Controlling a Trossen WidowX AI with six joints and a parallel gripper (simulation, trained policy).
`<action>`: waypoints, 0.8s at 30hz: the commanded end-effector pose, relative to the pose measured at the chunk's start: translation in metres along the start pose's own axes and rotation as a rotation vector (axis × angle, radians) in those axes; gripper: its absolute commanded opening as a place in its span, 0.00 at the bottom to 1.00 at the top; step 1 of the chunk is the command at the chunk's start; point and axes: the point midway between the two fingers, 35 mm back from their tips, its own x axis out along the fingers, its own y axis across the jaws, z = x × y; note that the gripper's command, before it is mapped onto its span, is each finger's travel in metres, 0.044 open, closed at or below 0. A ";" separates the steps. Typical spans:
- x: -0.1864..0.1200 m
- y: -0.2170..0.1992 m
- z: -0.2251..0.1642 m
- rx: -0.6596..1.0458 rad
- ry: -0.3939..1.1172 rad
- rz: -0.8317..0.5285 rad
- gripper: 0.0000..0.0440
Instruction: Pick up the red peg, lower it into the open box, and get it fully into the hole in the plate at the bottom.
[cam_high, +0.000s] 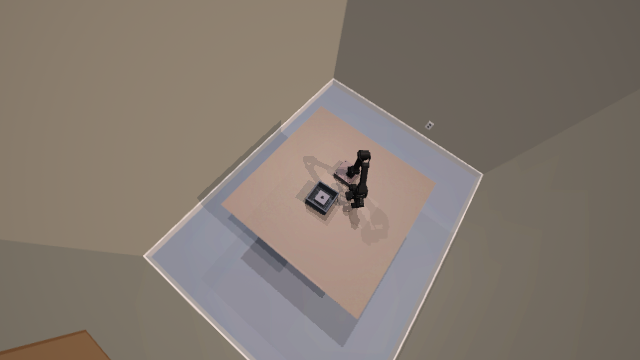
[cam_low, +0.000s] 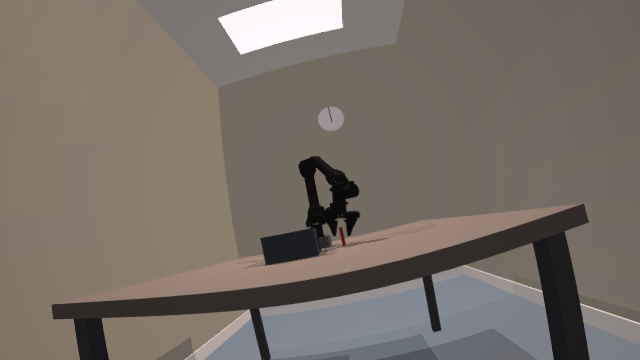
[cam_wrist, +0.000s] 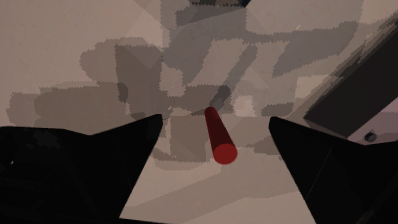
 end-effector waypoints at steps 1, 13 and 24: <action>0.019 -0.003 -0.001 -0.011 -0.002 -0.015 0.98; 0.044 -0.009 -0.004 -0.009 0.030 -0.074 0.30; 0.030 -0.005 0.008 -0.007 -0.013 -0.102 0.00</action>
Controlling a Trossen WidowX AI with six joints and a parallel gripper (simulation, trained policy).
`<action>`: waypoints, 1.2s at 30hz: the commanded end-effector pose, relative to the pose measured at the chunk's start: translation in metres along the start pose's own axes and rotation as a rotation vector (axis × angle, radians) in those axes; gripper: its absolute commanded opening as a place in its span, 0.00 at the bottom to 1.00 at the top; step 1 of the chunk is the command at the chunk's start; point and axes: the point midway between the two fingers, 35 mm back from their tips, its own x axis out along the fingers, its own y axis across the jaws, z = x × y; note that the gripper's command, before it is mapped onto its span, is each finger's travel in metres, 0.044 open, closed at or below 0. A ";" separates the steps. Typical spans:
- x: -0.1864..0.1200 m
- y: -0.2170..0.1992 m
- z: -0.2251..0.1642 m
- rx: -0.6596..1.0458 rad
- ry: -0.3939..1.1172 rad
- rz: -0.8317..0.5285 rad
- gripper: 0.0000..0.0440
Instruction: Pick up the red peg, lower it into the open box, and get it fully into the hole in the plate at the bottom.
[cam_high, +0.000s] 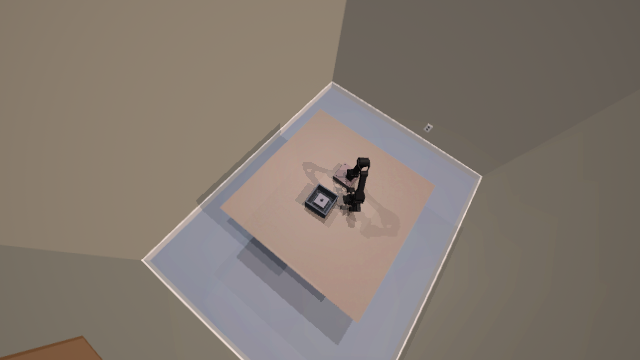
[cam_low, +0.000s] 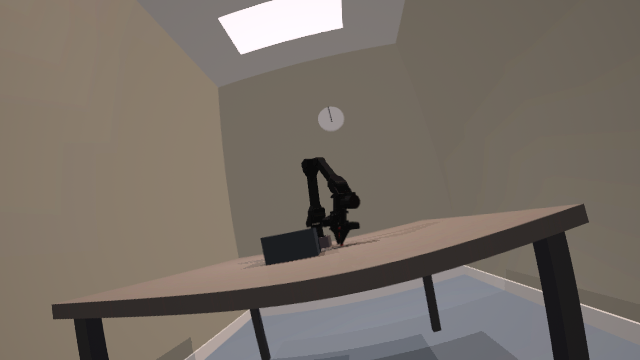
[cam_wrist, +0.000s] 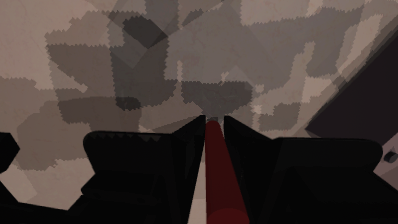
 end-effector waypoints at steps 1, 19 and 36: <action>-0.010 0.004 0.008 -0.006 -0.032 0.003 0.00; -0.089 0.007 0.051 0.050 -0.147 0.075 0.00; -0.120 -0.003 0.126 0.263 -0.224 0.103 0.00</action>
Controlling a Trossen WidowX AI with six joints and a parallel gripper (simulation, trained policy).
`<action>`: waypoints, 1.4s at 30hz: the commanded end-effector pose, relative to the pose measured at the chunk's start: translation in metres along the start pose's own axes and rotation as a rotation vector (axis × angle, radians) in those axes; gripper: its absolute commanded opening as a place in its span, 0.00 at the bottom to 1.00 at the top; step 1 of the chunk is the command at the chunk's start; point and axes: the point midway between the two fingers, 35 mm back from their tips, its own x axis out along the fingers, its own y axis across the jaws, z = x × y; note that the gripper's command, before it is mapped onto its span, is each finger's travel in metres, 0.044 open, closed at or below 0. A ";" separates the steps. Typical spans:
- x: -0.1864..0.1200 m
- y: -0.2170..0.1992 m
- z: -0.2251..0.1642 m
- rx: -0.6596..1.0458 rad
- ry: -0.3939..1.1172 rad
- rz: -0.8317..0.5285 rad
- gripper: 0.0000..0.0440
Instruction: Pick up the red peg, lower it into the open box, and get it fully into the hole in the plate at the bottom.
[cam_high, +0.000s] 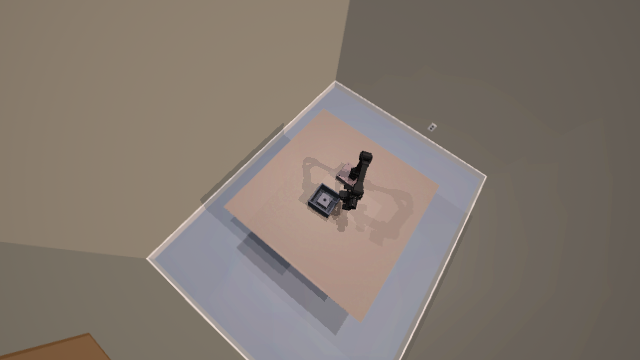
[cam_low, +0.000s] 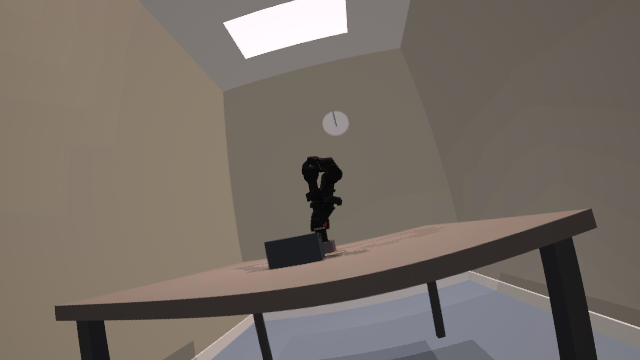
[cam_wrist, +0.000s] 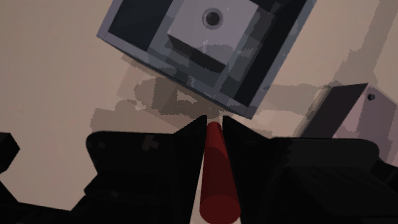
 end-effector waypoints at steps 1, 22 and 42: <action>0.000 0.003 0.020 0.041 -0.022 0.005 0.00; 0.054 0.002 0.104 0.079 -0.018 -0.007 0.00; 0.115 -0.001 0.110 -0.064 0.125 0.003 0.37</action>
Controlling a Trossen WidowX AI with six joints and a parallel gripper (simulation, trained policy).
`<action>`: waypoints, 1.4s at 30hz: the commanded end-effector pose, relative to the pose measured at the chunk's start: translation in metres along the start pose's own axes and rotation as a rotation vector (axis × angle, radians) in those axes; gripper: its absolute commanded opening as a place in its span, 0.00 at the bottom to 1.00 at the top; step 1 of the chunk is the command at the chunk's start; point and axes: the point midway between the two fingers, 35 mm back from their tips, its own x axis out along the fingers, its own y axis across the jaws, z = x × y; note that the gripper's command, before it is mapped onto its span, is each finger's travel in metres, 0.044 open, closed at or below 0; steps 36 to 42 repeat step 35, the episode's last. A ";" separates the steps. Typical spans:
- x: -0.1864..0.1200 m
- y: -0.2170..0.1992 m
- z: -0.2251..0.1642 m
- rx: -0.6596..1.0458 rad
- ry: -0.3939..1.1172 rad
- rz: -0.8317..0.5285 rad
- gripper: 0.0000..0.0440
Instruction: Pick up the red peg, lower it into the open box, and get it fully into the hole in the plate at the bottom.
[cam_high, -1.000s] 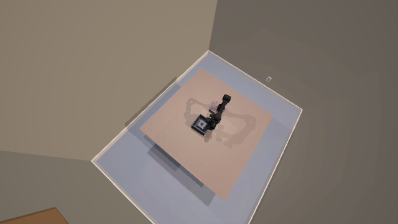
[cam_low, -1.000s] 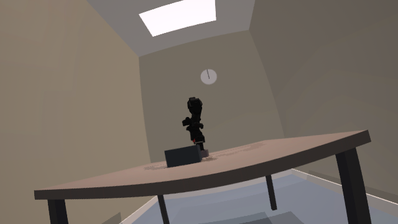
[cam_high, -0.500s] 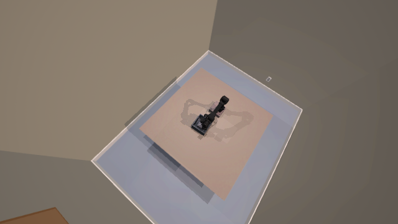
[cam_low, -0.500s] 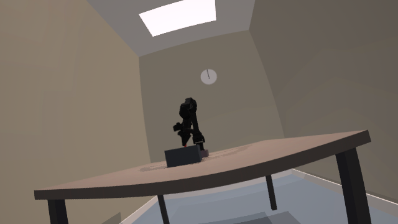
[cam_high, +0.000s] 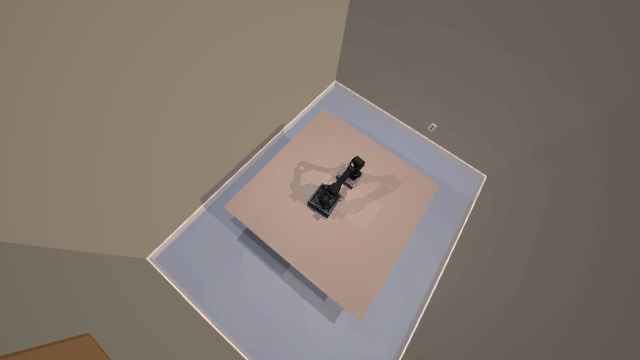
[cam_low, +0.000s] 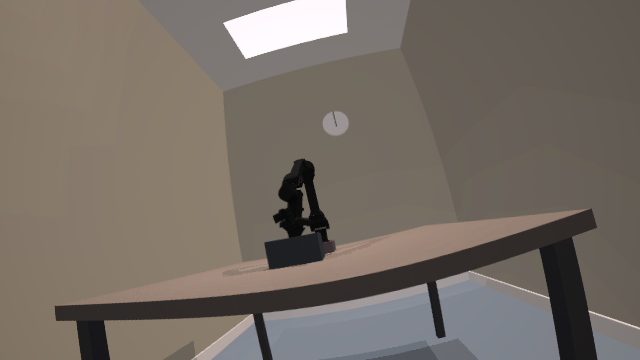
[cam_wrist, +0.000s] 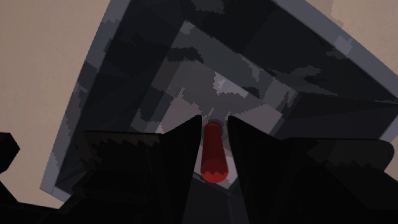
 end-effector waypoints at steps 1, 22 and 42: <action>0.014 -0.003 -0.002 -0.030 0.040 -0.013 0.38; -0.021 0.056 0.049 -0.062 0.086 0.160 1.00; -0.033 0.075 0.057 -0.074 0.075 0.219 1.00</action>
